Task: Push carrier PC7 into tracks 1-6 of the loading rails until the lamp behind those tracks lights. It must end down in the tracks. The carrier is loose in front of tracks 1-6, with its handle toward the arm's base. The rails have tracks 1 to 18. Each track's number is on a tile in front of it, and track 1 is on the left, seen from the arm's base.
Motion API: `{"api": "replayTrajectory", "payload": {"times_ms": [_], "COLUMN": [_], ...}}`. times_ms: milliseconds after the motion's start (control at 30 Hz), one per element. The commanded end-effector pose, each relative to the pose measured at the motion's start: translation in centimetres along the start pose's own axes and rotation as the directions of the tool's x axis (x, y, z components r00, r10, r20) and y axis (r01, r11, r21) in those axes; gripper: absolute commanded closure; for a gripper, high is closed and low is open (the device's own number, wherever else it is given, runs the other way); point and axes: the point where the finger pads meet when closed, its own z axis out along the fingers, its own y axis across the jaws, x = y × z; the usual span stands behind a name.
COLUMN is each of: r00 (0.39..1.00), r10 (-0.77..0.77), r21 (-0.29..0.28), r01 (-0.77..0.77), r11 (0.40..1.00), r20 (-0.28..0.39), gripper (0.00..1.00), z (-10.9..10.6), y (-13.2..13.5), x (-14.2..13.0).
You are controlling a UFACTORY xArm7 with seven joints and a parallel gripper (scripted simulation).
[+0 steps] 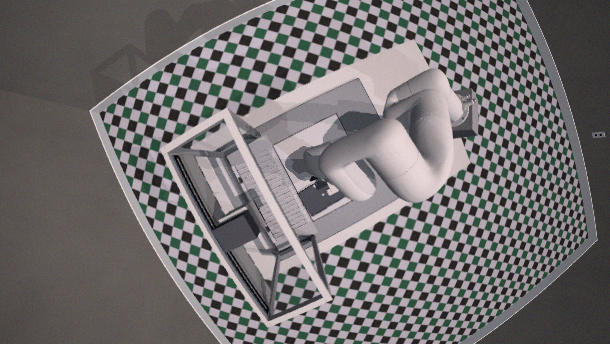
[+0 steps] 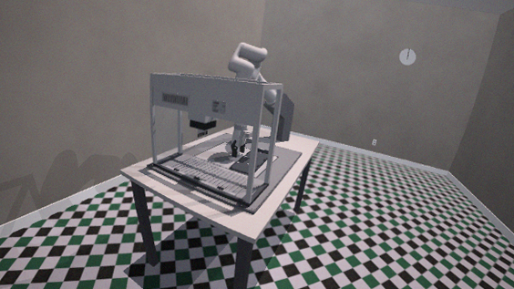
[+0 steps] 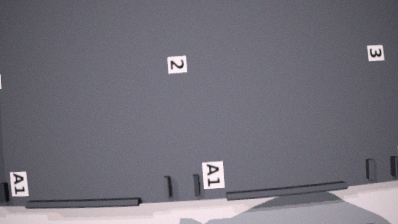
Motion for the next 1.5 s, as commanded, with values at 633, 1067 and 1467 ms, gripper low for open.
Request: {"api": "replayTrajectory", "payload": {"times_ms": [633,1067,1467], "r00": [1.0,1.0,1.0], "r10": [0.0,0.0,0.0], "r21": [-0.002,-0.002,-0.002], "r01": [0.0,0.0,0.0], "r11": [1.0,1.0,1.0], "r20": [-0.001,-0.001,-0.001], "gripper": [0.0,0.0,0.0], "z": [1.3,1.5,1.5], "y": [0.1,0.1,0.1], "x": [0.0,0.0,0.5]}}
